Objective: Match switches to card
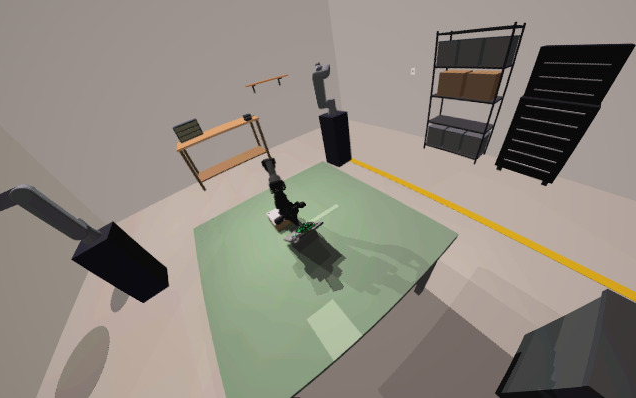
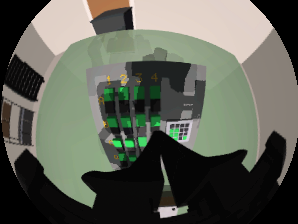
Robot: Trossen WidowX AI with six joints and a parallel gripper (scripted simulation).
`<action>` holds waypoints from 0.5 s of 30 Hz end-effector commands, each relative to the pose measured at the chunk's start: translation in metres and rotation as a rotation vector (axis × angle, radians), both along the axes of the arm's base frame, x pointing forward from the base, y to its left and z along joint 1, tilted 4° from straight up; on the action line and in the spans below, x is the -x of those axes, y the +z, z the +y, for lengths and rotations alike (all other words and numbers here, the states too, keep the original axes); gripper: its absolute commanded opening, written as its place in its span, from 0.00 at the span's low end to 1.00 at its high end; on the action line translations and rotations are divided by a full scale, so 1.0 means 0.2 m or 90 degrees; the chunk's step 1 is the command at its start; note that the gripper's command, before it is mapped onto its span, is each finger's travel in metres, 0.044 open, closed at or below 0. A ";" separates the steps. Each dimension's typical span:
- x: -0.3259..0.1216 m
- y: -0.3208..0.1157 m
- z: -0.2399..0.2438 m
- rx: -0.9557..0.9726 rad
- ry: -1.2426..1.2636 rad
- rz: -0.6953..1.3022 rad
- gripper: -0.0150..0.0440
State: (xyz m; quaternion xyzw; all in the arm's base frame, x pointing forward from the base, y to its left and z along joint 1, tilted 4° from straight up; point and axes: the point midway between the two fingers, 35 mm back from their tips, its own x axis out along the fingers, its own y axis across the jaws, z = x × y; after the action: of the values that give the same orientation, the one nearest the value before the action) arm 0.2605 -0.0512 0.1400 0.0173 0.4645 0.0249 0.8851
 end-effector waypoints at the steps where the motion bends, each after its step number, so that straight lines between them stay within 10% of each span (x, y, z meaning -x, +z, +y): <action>1: -0.02 -0.01 0.00 0.001 -0.004 -0.001 0.25; 15: -0.08 -0.09 0.00 0.001 -0.004 -0.002 0.25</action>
State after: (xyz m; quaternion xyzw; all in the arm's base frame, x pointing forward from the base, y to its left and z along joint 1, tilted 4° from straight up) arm 0.2730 -0.0508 0.1277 0.0157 0.4605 0.0242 0.8872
